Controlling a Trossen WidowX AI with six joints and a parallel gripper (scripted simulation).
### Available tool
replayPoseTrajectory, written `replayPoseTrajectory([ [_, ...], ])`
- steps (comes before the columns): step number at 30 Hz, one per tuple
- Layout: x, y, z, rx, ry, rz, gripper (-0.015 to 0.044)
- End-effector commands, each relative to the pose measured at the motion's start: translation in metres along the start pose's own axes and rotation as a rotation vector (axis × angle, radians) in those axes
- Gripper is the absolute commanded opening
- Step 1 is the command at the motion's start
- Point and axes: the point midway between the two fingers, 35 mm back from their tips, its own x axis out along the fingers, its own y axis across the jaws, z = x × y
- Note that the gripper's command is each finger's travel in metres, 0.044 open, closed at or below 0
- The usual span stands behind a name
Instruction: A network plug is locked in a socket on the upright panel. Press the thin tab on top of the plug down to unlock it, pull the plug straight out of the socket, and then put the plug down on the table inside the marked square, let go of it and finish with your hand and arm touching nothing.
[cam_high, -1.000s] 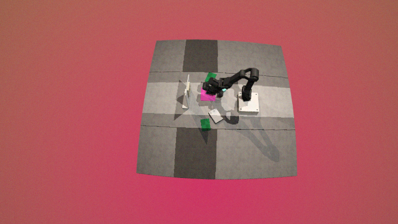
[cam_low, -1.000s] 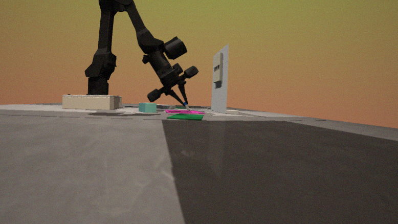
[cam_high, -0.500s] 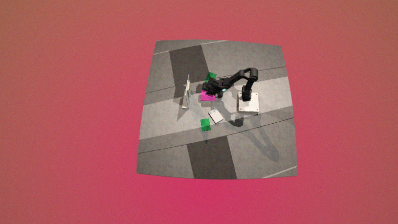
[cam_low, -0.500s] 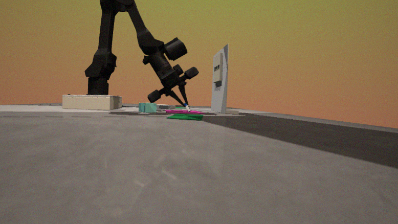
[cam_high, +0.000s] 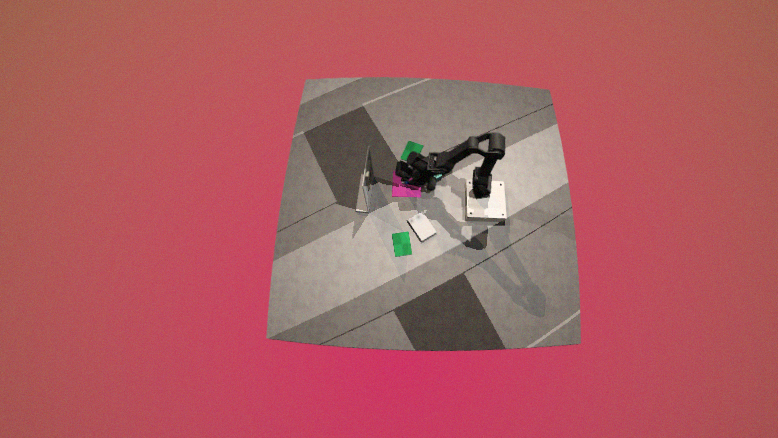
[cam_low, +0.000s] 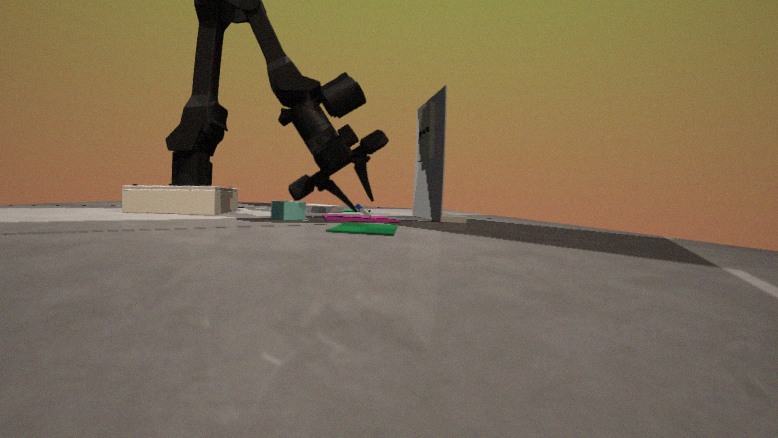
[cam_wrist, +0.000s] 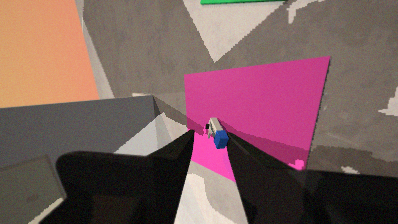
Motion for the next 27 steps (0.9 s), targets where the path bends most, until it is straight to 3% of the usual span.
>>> replayPoseTrajectory([
  [1,-0.003,-0.001,0.0,0.0,0.0,-0.004,0.0156],
  [27,-0.024,-0.002,0.001,0.003,-0.002,-0.007,0.0156],
])
